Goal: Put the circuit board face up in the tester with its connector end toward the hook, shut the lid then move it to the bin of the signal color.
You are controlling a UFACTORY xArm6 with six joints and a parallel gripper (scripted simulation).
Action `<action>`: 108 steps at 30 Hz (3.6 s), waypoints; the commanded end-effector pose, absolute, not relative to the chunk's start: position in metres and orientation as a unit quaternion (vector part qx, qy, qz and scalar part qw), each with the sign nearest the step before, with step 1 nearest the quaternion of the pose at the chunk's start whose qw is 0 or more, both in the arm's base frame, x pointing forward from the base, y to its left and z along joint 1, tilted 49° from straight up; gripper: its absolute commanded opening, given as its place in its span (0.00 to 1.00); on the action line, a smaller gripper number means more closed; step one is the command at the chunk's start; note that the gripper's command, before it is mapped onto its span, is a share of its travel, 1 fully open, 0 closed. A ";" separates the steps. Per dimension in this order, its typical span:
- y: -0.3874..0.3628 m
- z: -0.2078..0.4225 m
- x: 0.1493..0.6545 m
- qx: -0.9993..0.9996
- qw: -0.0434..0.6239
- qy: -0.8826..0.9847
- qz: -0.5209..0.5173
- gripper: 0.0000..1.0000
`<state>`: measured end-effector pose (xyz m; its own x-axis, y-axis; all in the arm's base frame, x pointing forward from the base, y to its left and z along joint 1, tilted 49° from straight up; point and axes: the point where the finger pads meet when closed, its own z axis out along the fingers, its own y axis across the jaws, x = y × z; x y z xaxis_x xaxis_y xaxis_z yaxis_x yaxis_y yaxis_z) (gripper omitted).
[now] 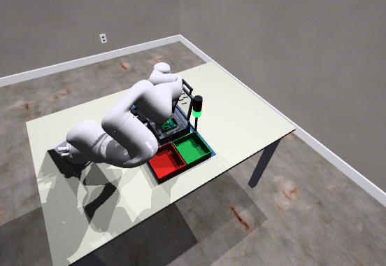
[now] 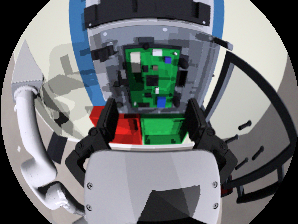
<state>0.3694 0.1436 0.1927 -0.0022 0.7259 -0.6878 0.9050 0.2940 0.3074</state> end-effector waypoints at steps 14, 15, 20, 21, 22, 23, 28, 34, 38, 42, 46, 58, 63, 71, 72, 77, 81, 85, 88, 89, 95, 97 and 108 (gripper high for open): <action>0.126 0.173 0.383 0.583 0.398 0.699 -0.111 1.00; 0.124 0.171 0.385 0.583 0.398 0.699 -0.111 1.00; 0.115 0.162 0.391 0.583 0.398 0.699 -0.111 1.00; 0.114 0.161 0.392 0.583 0.398 0.699 -0.111 1.00; 0.114 0.161 0.392 0.583 0.398 0.699 -0.111 1.00; 0.113 0.160 0.392 0.583 0.398 0.699 -0.111 1.00; 0.113 0.160 0.393 0.583 0.398 0.699 -0.111 1.00; 0.113 0.160 0.393 0.583 0.398 0.699 -0.111 1.00; 0.113 0.160 0.393 0.583 0.398 0.699 -0.111 0.95; 0.113 0.160 0.393 0.583 0.398 0.699 -0.111 0.95; 0.113 0.160 0.393 0.583 0.398 0.699 -0.111 0.95; 0.113 0.160 0.393 0.583 0.398 0.699 -0.111 0.89; 0.113 0.160 0.393 0.583 0.398 0.699 -0.111 0.85; 0.113 0.160 0.393 0.583 0.398 0.699 -0.111 0.85; 0.113 0.160 0.393 0.583 0.398 0.699 -0.111 0.85; 0.113 0.160 0.393 0.583 0.398 0.699 -0.111 0.81; 0.113 0.160 0.393 0.583 0.398 0.699 -0.111 0.81; 0.113 0.160 0.393 0.583 0.398 0.699 -0.111 0.81; 0.113 0.160 0.393 0.583 0.398 0.699 -0.111 0.81; 0.113 0.160 0.393 0.583 0.398 0.699 -0.111 0.79; 0.113 0.160 0.393 0.583 0.398 0.699 -0.111 0.79; 0.113 0.160 0.393 0.583 0.398 0.699 -0.111 0.79; 0.113 0.160 0.393 0.583 0.398 0.699 -0.111 0.79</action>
